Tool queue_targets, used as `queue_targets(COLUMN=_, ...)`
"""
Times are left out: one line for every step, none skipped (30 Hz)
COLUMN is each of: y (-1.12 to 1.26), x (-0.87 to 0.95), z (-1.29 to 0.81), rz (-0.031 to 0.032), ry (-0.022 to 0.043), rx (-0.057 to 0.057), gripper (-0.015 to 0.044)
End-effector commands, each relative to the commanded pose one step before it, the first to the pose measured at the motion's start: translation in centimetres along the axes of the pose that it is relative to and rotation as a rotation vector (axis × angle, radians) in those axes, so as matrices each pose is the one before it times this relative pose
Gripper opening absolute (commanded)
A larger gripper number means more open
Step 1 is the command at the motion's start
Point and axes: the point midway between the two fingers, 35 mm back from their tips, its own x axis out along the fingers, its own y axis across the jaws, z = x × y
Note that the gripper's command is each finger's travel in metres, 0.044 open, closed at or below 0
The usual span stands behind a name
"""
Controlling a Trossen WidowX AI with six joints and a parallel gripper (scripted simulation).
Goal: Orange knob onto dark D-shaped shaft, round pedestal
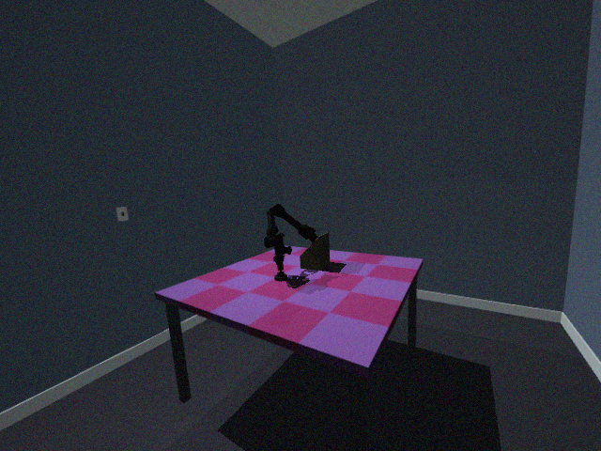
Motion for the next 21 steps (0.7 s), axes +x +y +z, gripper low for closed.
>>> queue_targets(y=-0.005, x=0.021, z=-0.18, rz=-0.00048, ry=0.00184, rx=-0.0019, gripper=0.0)
queue_targets(y=0.0, x=0.0, z=0.0, rz=0.0, ry=0.0, rx=0.0, gripper=0.0)
queue_targets(y=0.0, x=0.0, z=0.0, rz=0.0, ry=0.0, rx=0.0, gripper=0.0)
queue_targets(y=0.0, x=0.0, z=0.0, rz=0.0, ry=0.0, rx=0.0, gripper=0.0)
queue_targets(y=-0.004, x=0.033, z=-0.016, rz=0.00001, ry=0.00002, rx=0.0, gripper=0.0)
queue_targets(y=0.0, x=0.0, z=0.0, rz=0.0, ry=0.0, rx=0.0, gripper=0.0)
queue_targets(y=0.0, x=0.0, z=0.0, rz=0.0, ry=0.0, rx=0.0, gripper=0.0)
queue_targets(y=0.0, x=0.0, z=0.0, rz=0.0, ry=0.0, rx=0.0, gripper=0.0)
queue_targets(y=0.0, x=0.0, z=0.0, rz=0.0, ry=0.0, rx=0.0, gripper=0.0)
queue_targets(y=-0.02, x=-0.13, z=0.002, rz=-0.00004, ry=-0.00004, rx=0.0, gripper=0.0)
queue_targets(y=-0.019, x=-0.118, z=0.001, rz=-0.00004, ry=-0.00005, rx=0.0, gripper=0.0)
queue_targets(y=-0.012, x=-0.107, z=0.006, rz=-0.00003, ry=-0.00004, rx=0.0, gripper=0.0)
queue_targets(y=0.006, x=-0.044, z=0.016, rz=-0.00001, ry=-0.00002, rx=0.0, gripper=0.0)
queue_targets(y=0.003, x=-0.03, z=0.021, rz=-0.00001, ry=-0.00002, rx=0.0, gripper=0.0)
queue_targets(y=0.0, x=-0.002, z=0.002, rz=0.0, ry=0.0, rx=-0.0087, gripper=0.0)
queue_targets(y=-0.001, x=-0.005, z=0.004, rz=0.0, ry=-0.00001, rx=-0.0194, gripper=0.0)
queue_targets(y=0.0, x=-0.001, z=0.005, rz=0.0, ry=-0.00001, rx=-0.0297, gripper=0.0)
queue_targets(y=0.003, x=0.003, z=0.008, rz=0.0, ry=0.0, rx=-0.0325, gripper=0.0)
queue_targets(y=0.008, x=0.012, z=0.013, rz=0.00001, ry=0.0, rx=-0.0378, gripper=0.0)
queue_targets(y=0.017, x=0.031, z=0.02, rz=0.00002, ry=0.0, rx=-0.0418, gripper=0.0)
queue_targets(y=0.024, x=0.049, z=0.02, rz=0.00003, ry=0.0, rx=-0.0296, gripper=0.0)
